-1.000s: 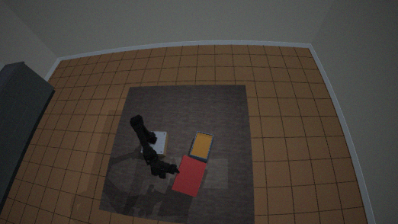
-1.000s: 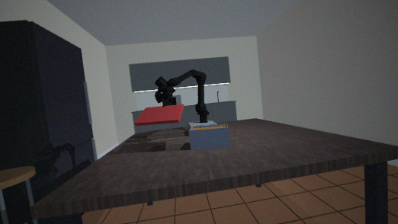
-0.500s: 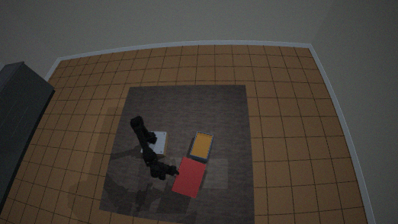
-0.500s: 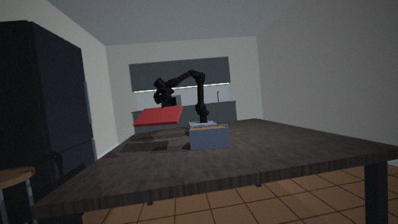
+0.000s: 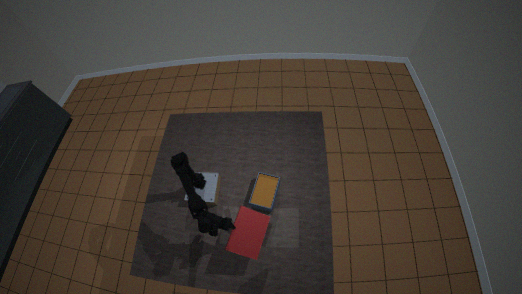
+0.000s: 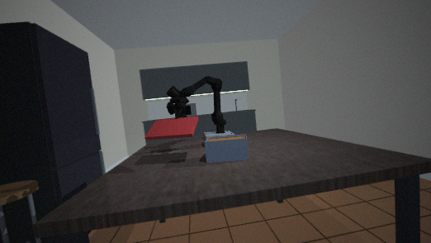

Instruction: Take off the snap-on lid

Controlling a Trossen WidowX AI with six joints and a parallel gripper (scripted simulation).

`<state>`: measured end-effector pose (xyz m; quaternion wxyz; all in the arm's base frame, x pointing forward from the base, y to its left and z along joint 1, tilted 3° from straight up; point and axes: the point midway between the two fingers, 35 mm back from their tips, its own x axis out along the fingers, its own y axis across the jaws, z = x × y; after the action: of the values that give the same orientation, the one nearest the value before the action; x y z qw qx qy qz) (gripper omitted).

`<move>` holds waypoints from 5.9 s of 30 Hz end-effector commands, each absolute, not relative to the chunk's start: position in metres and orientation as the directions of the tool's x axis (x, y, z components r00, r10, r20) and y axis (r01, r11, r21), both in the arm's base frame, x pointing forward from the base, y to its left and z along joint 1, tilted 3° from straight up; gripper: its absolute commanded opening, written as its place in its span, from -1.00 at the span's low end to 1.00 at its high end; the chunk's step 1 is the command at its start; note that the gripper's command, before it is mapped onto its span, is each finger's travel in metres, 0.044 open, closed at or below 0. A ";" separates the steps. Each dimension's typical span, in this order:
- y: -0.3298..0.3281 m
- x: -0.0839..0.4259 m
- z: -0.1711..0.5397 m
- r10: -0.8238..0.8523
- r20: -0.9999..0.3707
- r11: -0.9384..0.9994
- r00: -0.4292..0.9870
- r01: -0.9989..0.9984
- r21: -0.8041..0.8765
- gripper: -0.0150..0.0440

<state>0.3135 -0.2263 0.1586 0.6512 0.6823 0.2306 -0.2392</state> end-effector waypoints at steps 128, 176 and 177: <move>-0.221 0.316 0.053 0.006 -0.625 -0.049 0.780 0.625 0.779 -0.49; -0.220 0.317 0.015 0.006 -0.625 -0.050 0.780 0.625 0.779 -0.49; -0.220 0.317 0.014 0.006 -0.625 -0.050 0.780 0.625 0.779 -0.49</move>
<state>0.3183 -0.2234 0.0230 0.6558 0.6819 0.2219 -0.2360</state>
